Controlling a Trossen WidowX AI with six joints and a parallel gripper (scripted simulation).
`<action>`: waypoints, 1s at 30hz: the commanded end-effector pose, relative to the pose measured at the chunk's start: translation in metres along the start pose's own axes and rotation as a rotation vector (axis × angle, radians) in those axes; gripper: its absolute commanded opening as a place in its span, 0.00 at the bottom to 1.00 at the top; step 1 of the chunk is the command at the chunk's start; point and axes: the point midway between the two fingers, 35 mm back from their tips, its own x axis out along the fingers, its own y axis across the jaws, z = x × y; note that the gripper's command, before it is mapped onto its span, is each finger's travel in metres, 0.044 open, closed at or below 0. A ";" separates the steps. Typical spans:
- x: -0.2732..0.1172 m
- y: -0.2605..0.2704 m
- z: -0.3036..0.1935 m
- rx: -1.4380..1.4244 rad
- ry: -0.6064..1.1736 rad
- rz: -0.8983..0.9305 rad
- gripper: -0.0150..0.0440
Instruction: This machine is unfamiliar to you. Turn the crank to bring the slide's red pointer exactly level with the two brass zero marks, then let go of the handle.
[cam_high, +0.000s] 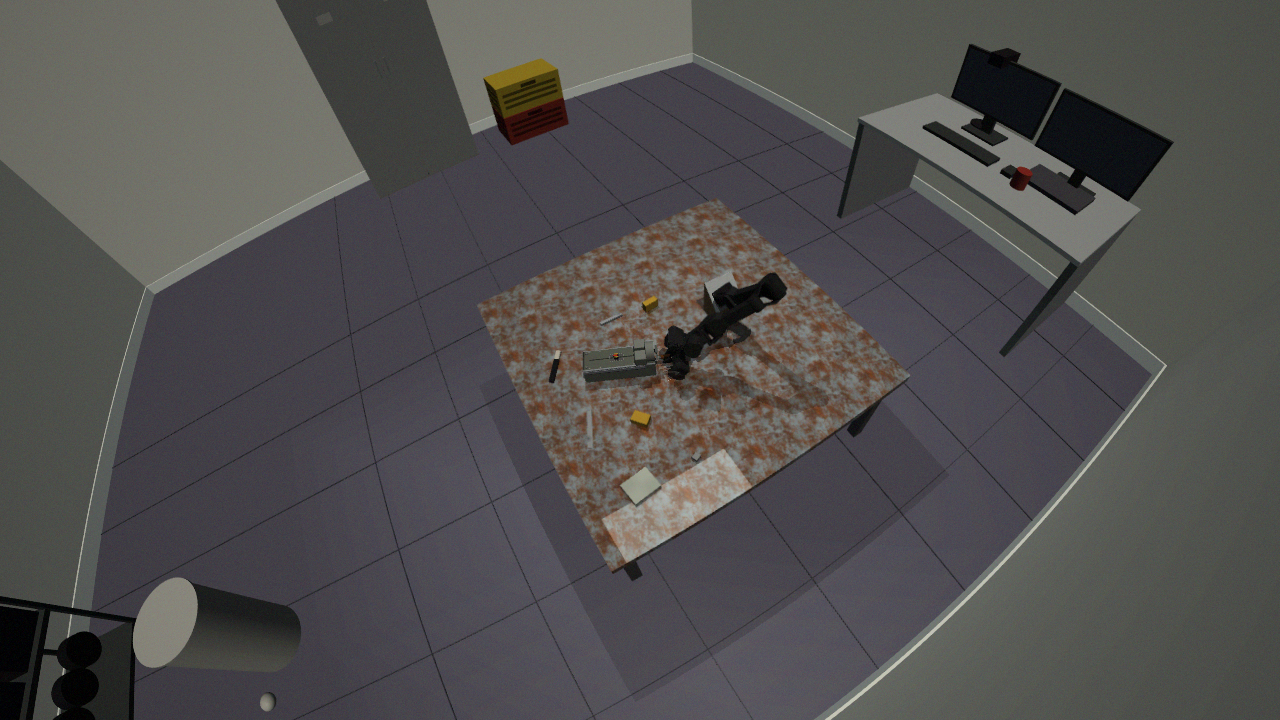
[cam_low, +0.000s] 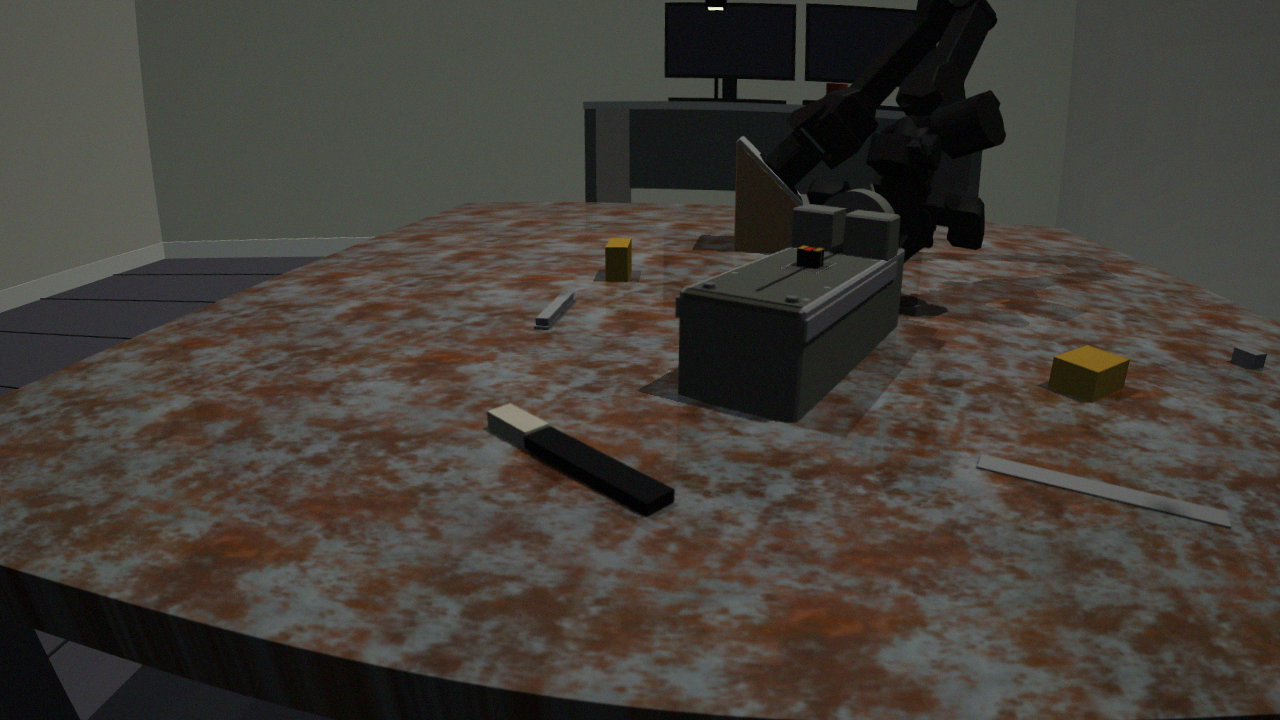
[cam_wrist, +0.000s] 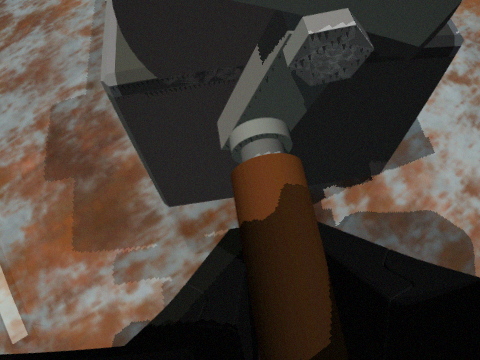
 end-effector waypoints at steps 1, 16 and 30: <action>-0.001 0.004 0.001 0.005 -0.001 0.006 0.25; -0.004 0.010 0.003 0.005 -0.001 0.007 0.25; -0.004 0.012 0.004 0.005 -0.001 0.007 0.25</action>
